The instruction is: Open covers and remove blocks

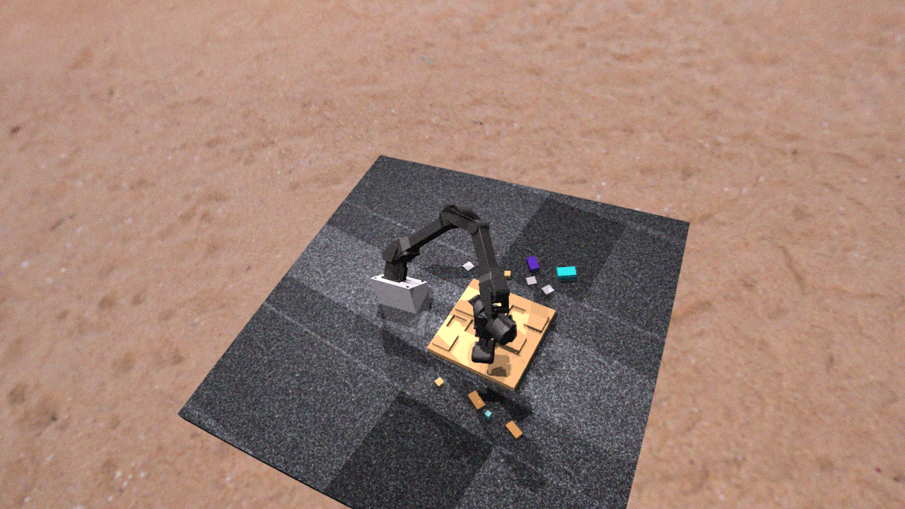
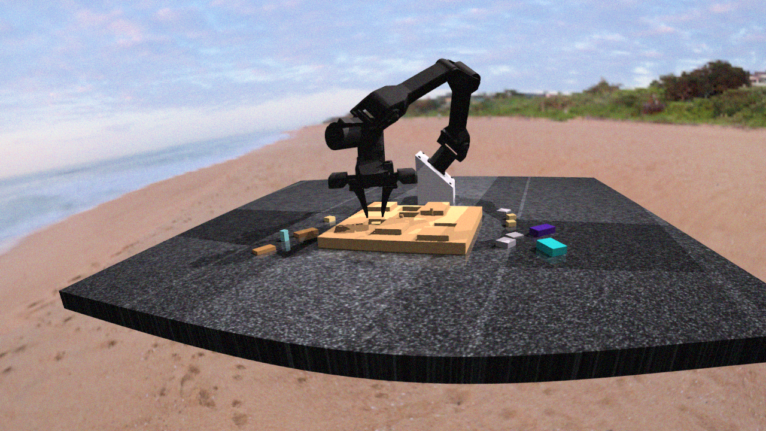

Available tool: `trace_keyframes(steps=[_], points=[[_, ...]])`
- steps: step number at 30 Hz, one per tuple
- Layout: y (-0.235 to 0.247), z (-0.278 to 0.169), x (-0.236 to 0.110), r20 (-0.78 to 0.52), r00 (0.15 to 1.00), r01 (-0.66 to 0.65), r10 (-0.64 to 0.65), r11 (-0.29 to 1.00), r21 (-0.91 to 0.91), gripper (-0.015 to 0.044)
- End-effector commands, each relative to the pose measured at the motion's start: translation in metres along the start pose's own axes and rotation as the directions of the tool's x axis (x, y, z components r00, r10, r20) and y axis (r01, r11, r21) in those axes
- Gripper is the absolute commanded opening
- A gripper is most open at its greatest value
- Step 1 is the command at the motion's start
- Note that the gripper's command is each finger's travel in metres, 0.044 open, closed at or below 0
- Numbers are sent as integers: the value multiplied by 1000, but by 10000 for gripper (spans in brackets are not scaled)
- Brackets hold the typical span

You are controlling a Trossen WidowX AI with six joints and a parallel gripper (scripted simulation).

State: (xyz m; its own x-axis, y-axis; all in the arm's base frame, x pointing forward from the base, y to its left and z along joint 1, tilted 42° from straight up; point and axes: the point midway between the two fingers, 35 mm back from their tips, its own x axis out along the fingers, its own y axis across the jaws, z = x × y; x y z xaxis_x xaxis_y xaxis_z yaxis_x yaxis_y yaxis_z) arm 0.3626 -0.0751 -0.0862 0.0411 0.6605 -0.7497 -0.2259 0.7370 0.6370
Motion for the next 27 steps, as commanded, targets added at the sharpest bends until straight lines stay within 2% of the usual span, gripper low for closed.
trace_keyframes(steps=[1, 27], points=[[1, -2, 5, -2, 1000, -7, 7, 1000, 10, 144], [1, -2, 19, -1, 1000, -7, 7, 1000, 10, 144]])
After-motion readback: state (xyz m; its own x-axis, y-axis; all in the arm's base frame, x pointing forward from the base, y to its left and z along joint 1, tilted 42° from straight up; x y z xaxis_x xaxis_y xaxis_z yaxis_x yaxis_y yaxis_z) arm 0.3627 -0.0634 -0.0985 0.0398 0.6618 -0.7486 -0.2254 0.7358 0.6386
